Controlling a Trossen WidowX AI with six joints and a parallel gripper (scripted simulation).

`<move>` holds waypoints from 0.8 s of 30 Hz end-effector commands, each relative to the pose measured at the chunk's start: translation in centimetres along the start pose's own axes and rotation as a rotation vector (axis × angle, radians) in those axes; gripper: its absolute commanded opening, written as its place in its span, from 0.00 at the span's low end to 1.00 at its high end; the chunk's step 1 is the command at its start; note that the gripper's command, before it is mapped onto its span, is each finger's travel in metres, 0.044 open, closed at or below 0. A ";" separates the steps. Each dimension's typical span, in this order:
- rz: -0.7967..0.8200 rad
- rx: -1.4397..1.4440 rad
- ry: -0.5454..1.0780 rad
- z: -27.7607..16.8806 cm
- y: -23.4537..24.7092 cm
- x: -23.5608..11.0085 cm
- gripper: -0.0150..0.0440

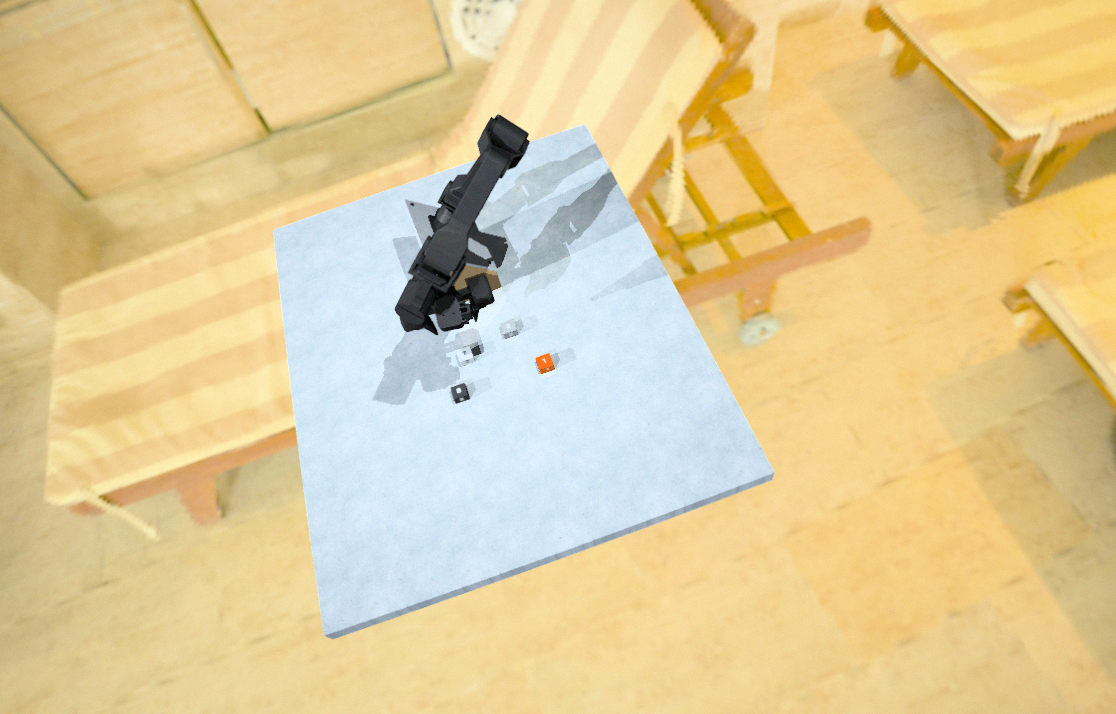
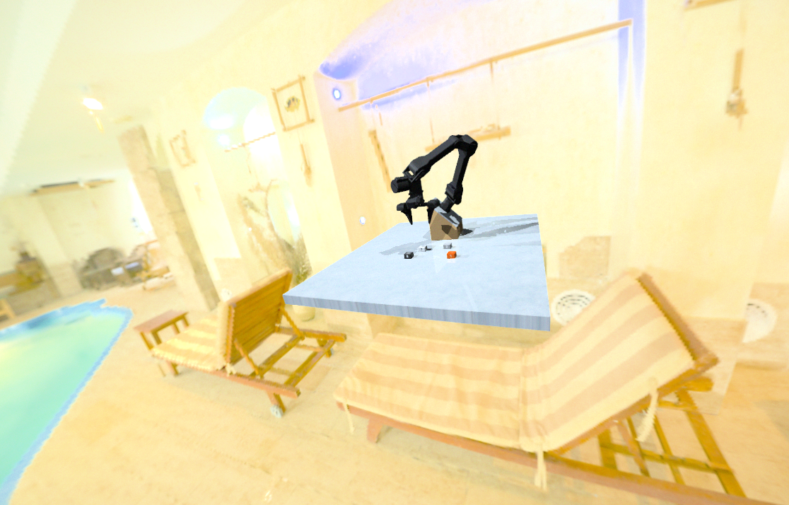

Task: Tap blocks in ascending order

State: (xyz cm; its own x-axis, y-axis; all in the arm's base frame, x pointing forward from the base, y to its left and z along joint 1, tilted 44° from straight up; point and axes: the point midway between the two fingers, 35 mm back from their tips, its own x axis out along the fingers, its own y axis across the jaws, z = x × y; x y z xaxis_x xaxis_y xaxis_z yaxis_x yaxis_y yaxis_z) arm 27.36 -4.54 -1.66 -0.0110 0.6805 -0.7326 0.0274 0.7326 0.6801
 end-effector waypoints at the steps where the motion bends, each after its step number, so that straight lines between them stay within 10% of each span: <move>1: 0.003 -0.001 0.004 -0.8 4.0 -0.1 0.93; 24: 0.012 0.000 0.007 -3.7 10.8 0.1 0.93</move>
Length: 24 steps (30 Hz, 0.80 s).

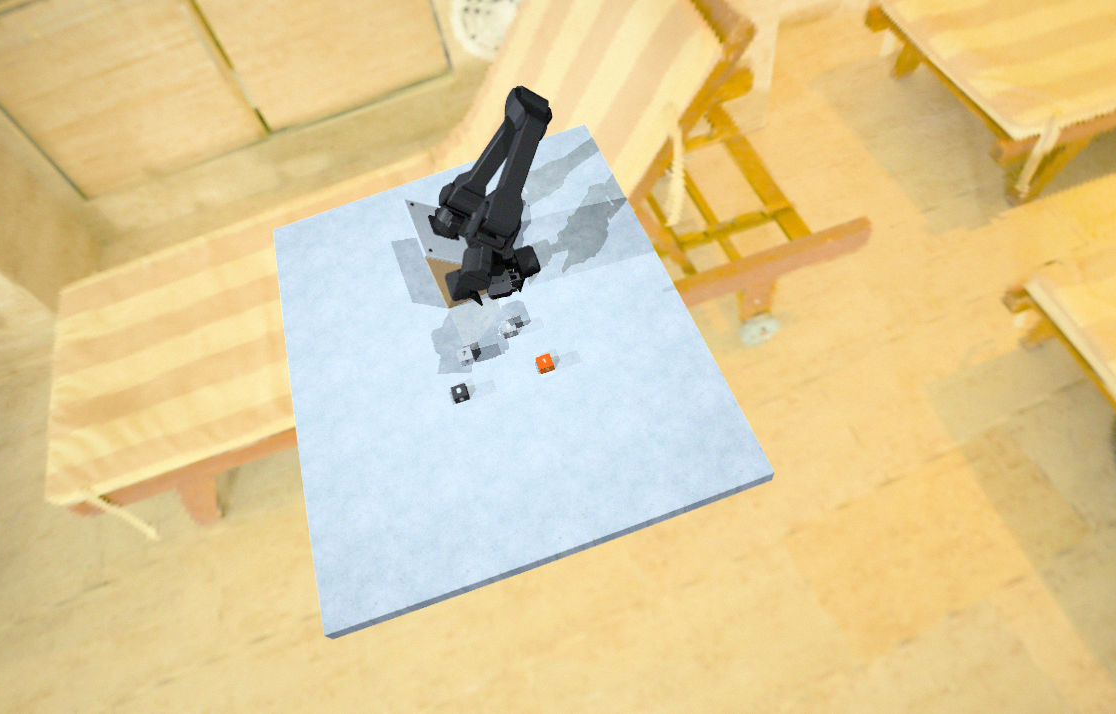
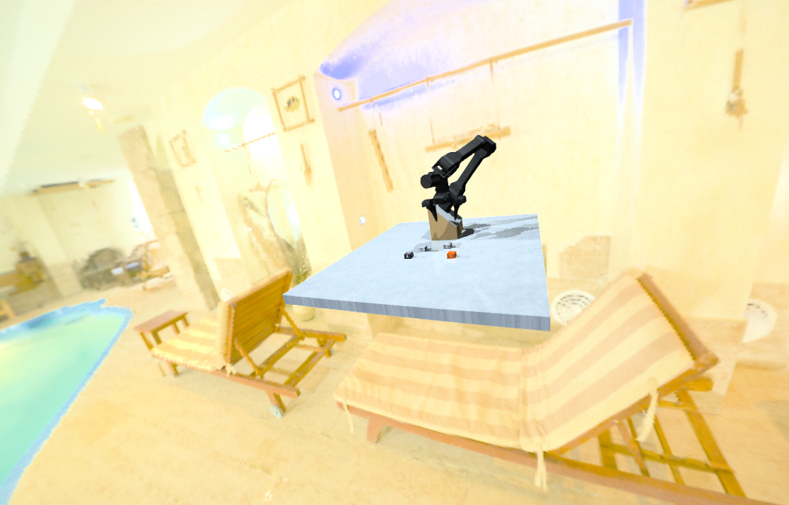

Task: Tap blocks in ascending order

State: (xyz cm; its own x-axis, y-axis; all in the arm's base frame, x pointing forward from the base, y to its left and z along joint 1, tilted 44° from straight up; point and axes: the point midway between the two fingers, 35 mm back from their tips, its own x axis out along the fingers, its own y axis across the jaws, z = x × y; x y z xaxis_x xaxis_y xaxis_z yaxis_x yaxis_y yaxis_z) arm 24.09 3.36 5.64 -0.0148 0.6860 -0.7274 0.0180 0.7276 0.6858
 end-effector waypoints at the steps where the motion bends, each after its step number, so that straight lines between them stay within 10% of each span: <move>1: 0.005 0.009 0.003 -0.2 0.1 0.1 0.93; 24: 0.007 0.003 -0.003 12.9 4.2 -0.1 0.93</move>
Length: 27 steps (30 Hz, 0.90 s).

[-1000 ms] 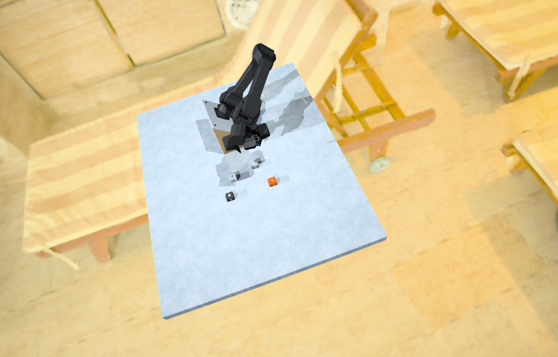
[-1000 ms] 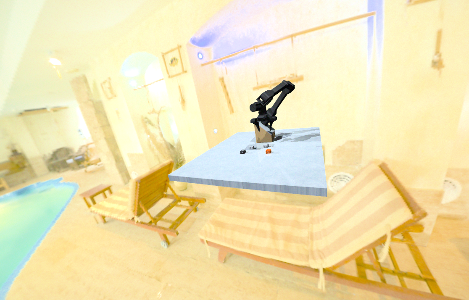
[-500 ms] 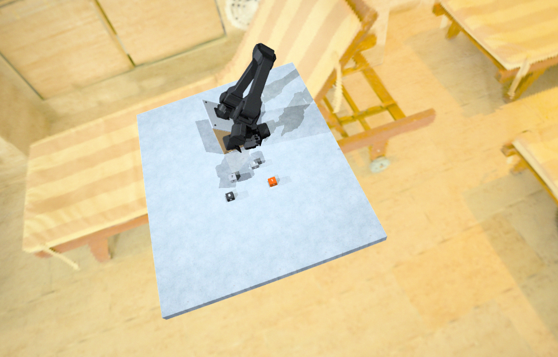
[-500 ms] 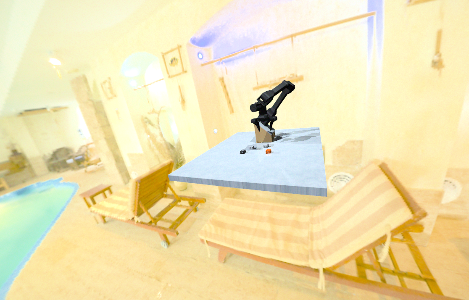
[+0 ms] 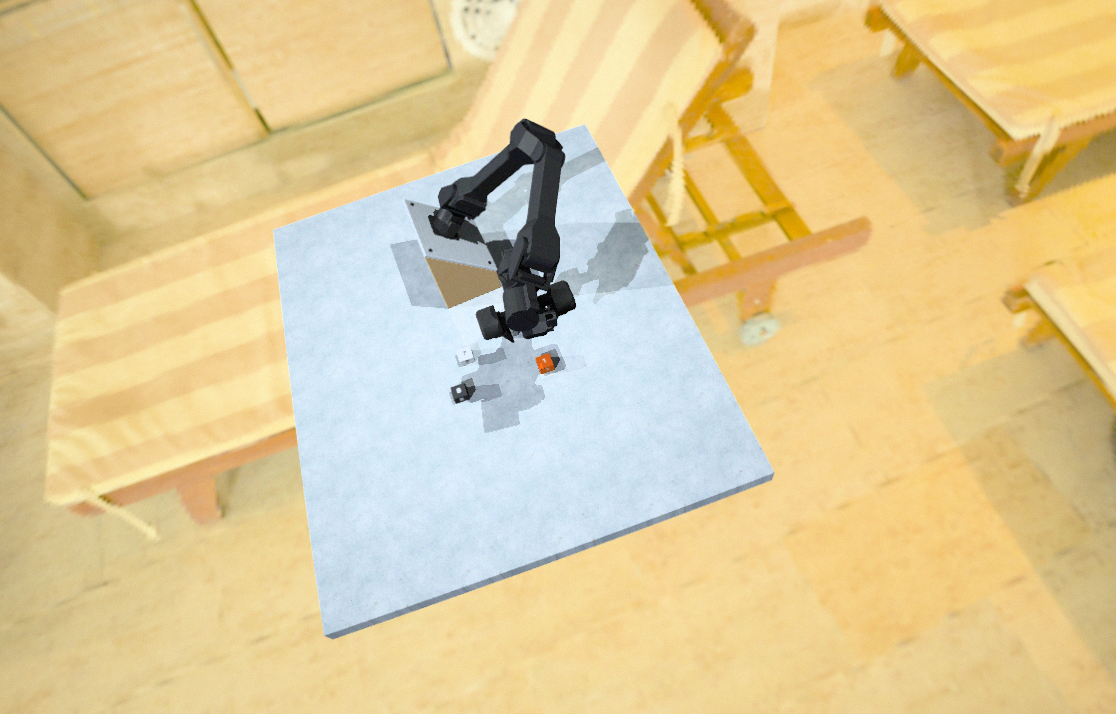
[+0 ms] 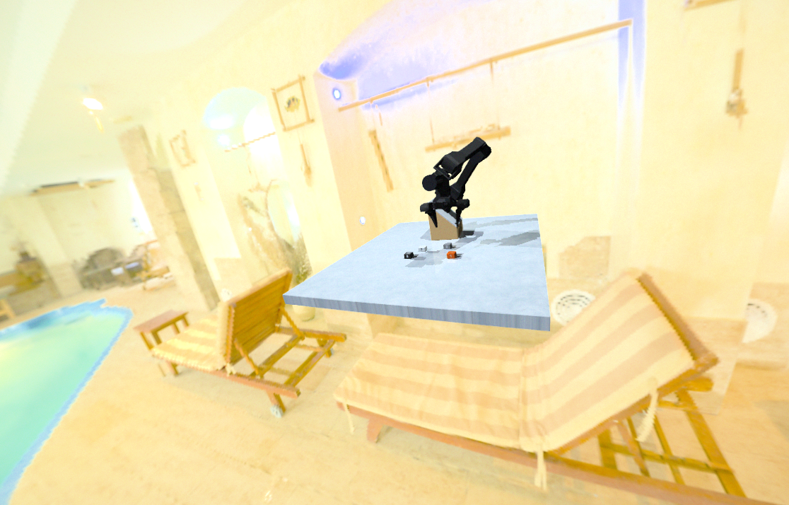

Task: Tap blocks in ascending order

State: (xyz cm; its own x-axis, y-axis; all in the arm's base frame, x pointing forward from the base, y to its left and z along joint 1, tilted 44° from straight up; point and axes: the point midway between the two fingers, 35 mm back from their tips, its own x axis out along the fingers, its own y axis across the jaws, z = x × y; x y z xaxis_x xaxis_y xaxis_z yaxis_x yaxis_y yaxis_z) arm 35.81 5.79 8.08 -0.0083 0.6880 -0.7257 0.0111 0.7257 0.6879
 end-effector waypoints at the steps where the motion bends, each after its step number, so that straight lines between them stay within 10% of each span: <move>1: 0.004 0.010 0.003 1.2 0.6 0.2 0.93; 21: 0.003 0.010 0.003 1.3 0.2 0.2 0.93; 27: -0.018 0.013 -0.001 1.7 -10.1 -0.1 0.93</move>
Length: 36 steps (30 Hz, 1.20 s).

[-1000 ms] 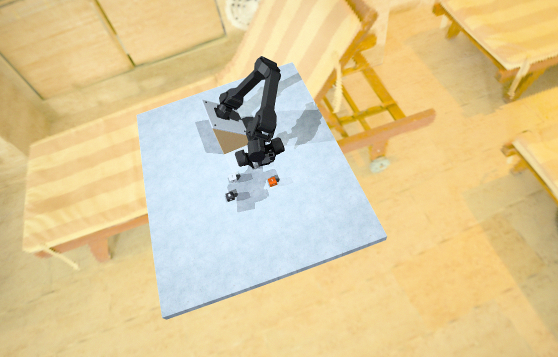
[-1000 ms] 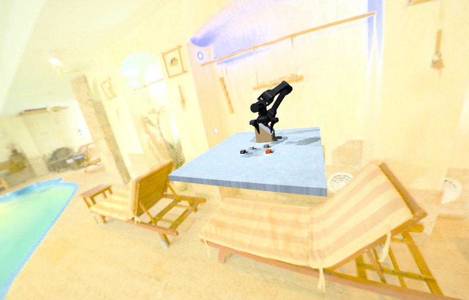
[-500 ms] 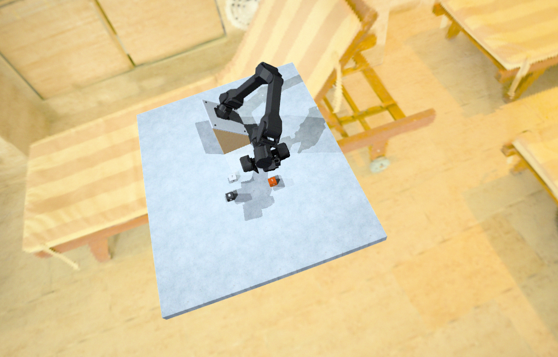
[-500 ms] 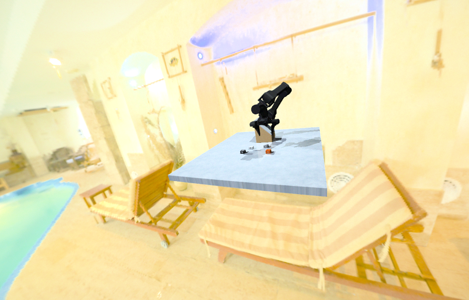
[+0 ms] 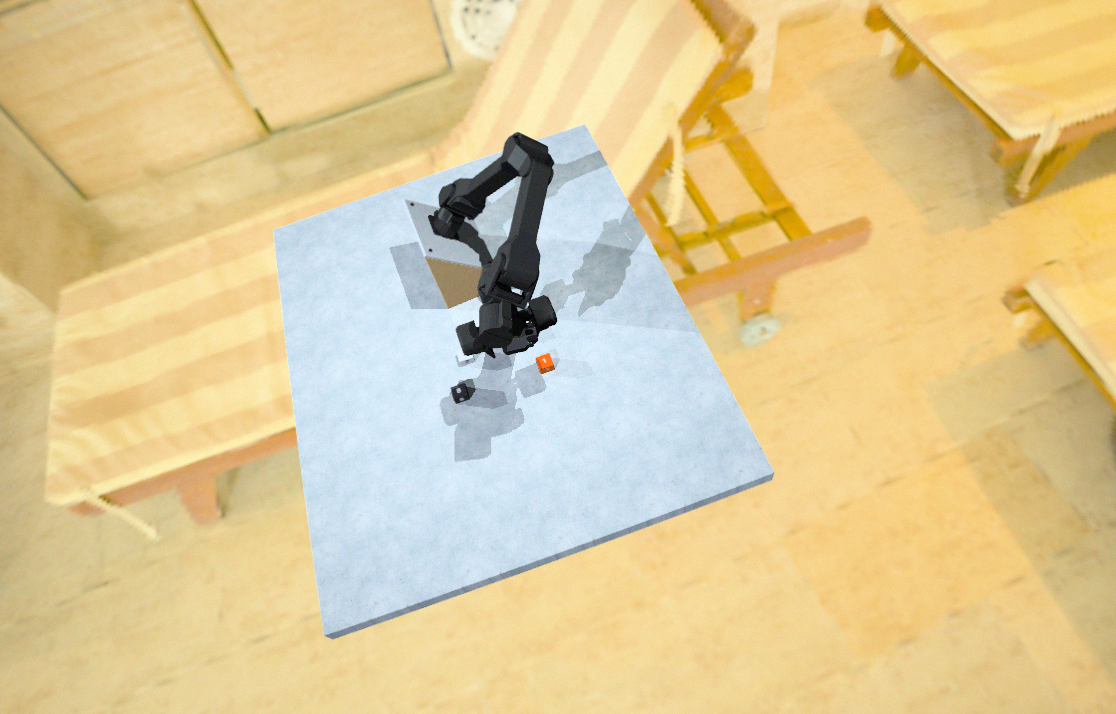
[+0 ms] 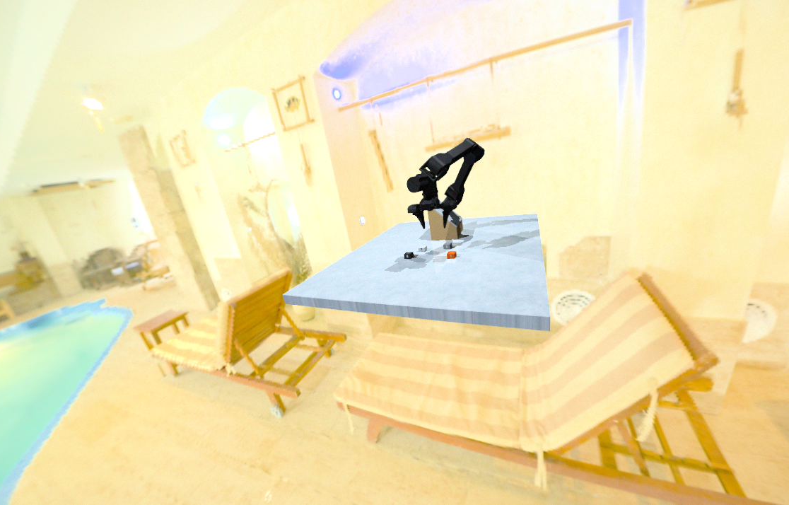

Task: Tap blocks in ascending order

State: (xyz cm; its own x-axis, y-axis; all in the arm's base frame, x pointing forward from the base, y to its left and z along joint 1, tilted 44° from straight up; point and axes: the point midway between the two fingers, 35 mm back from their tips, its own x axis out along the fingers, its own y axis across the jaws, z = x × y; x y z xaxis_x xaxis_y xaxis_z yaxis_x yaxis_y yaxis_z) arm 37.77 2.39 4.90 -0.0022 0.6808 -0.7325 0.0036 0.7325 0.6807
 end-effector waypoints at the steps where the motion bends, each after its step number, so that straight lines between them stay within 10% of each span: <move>1: -0.008 0.020 0.006 -0.6 -7.0 0.0 0.93; 7: 0.002 0.017 0.009 -2.7 -14.8 0.3 0.93; 30: 0.003 0.017 0.009 -2.7 -14.8 0.3 0.93; 36: -0.008 0.020 0.006 -0.5 -6.0 0.0 0.93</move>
State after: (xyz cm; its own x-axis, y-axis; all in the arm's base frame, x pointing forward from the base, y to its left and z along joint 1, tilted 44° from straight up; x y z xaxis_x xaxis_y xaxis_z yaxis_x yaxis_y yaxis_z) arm 36.07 -6.09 -2.95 -0.0077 0.6751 -0.7377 0.0455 0.7372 0.6742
